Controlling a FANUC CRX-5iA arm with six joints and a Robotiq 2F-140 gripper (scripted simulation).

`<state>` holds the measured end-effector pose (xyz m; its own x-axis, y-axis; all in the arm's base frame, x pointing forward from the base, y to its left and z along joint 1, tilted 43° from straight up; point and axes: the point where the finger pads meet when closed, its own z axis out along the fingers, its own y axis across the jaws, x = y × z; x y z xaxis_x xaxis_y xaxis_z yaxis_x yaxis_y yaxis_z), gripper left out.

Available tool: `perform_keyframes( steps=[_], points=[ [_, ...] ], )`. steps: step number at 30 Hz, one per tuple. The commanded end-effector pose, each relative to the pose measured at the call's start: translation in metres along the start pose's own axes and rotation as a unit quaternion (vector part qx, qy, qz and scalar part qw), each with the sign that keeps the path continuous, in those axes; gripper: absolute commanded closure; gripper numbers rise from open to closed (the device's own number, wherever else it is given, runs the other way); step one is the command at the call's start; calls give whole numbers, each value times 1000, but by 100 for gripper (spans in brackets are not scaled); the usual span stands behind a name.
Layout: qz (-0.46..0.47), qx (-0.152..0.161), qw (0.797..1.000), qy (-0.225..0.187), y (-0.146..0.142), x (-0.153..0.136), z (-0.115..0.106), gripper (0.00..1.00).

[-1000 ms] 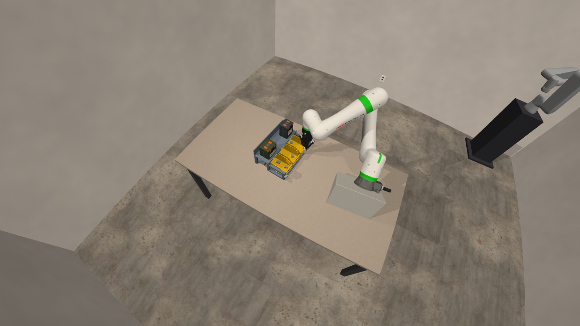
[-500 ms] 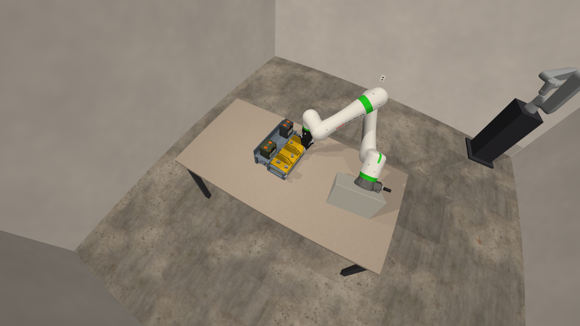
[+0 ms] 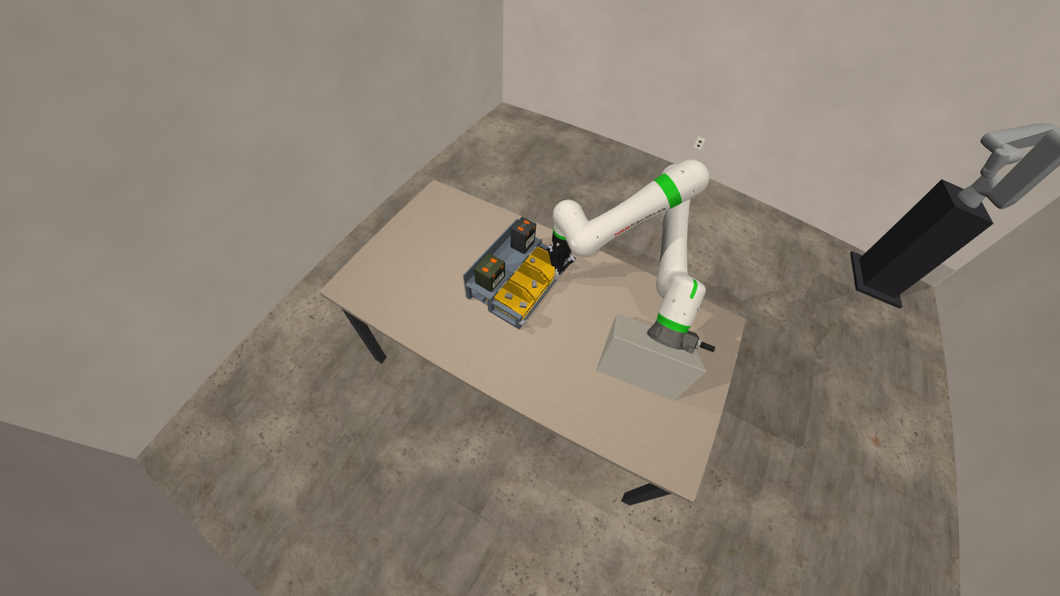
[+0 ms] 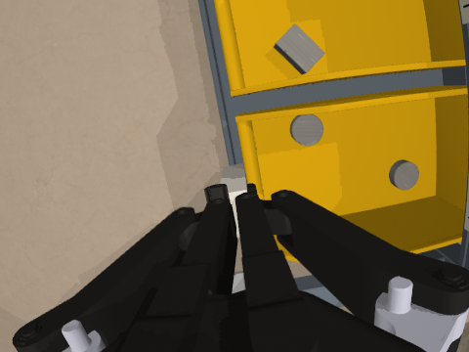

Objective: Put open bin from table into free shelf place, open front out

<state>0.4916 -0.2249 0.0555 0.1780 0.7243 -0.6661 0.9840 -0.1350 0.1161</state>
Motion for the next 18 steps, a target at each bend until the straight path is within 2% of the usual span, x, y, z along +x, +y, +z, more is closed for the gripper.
perform_keyframes(
  steps=[1,18],
  points=[
    [0,0,1000,0,0,0,-1,100],
    [0,0,1000,0,-16,0,-16,100]
  ],
)
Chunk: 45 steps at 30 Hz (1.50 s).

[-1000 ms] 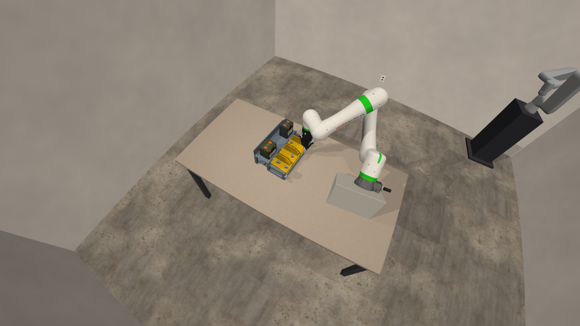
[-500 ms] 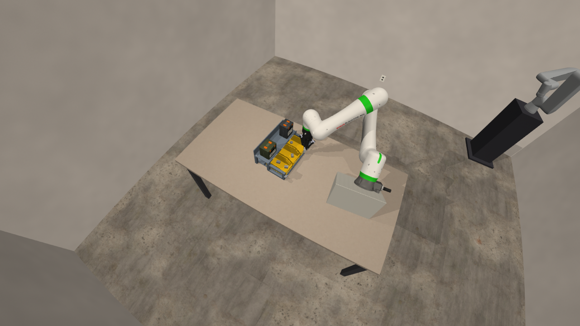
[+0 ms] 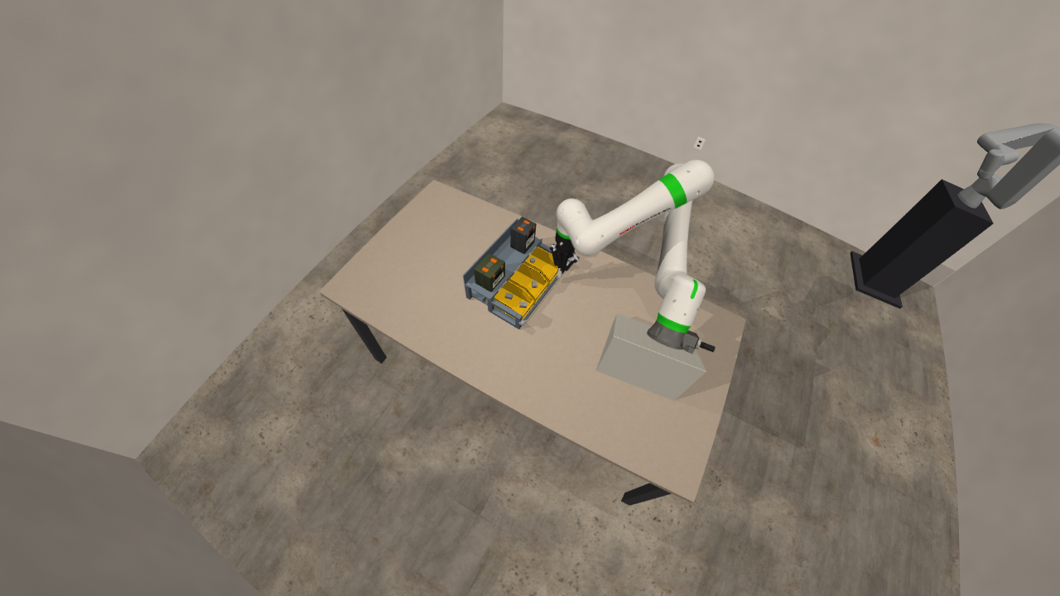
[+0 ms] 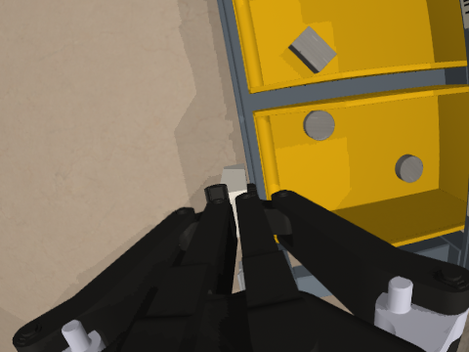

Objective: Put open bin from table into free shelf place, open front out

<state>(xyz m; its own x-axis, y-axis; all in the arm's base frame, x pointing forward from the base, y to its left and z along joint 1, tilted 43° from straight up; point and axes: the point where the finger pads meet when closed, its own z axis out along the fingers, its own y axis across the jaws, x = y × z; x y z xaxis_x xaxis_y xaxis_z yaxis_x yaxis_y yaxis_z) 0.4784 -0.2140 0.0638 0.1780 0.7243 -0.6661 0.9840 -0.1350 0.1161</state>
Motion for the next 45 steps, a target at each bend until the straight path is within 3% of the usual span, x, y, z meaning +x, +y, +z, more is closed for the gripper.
perform_keyframes(
  steps=[1,23,37,45],
  points=[
    [0,0,1000,0,-3,0,-3,100],
    [0,0,1000,0,-6,0,-15,100],
    [0,0,1000,0,-6,0,-60,100],
    [0,0,1000,0,-6,0,-67,100]
  ],
)
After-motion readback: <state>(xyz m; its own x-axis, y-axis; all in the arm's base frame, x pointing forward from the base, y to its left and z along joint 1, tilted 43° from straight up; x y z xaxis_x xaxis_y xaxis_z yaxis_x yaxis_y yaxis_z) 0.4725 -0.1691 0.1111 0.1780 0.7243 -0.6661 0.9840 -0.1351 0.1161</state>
